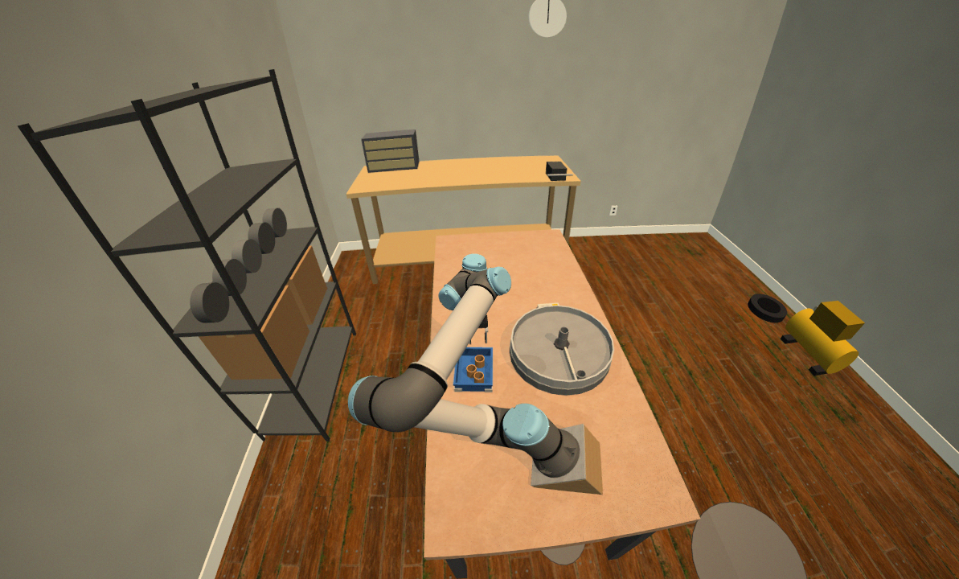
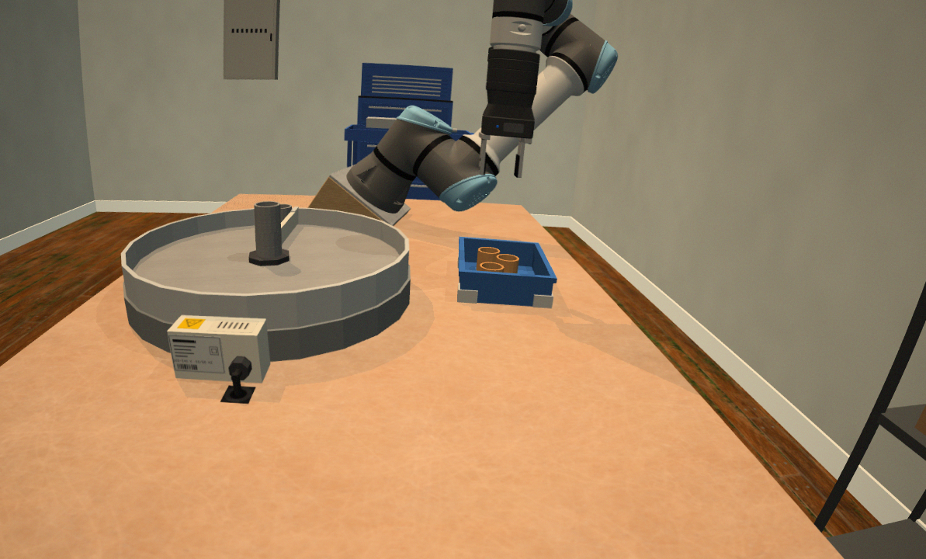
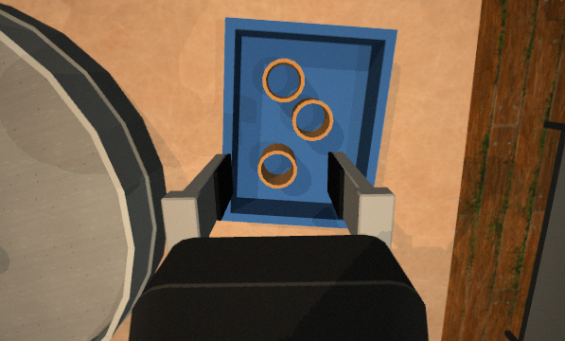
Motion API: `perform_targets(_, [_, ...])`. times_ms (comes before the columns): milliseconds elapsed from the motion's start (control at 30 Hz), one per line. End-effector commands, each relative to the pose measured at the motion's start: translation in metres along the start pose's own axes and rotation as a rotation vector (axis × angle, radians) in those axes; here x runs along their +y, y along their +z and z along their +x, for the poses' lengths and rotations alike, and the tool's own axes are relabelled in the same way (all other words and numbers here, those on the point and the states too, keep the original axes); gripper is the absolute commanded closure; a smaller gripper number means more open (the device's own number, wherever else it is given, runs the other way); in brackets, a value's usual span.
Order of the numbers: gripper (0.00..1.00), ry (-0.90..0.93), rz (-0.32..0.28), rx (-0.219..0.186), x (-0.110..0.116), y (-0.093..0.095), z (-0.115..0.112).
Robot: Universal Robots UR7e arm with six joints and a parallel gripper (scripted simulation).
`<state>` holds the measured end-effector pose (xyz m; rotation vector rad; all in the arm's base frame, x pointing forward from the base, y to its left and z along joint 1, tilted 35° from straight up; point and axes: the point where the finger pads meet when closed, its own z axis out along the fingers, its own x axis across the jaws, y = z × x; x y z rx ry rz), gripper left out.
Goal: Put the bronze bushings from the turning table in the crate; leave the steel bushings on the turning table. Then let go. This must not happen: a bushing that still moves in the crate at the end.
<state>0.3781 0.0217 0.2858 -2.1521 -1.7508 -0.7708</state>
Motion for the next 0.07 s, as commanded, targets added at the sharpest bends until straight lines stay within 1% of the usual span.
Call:
perform_targets(0, [0.00, 0.000, -0.001, 0.000, 0.0002, -0.0003, 0.0000])
perform_targets(33, [0.00, 0.000, -0.001, 0.000, 0.0002, -0.0003, 0.0000])
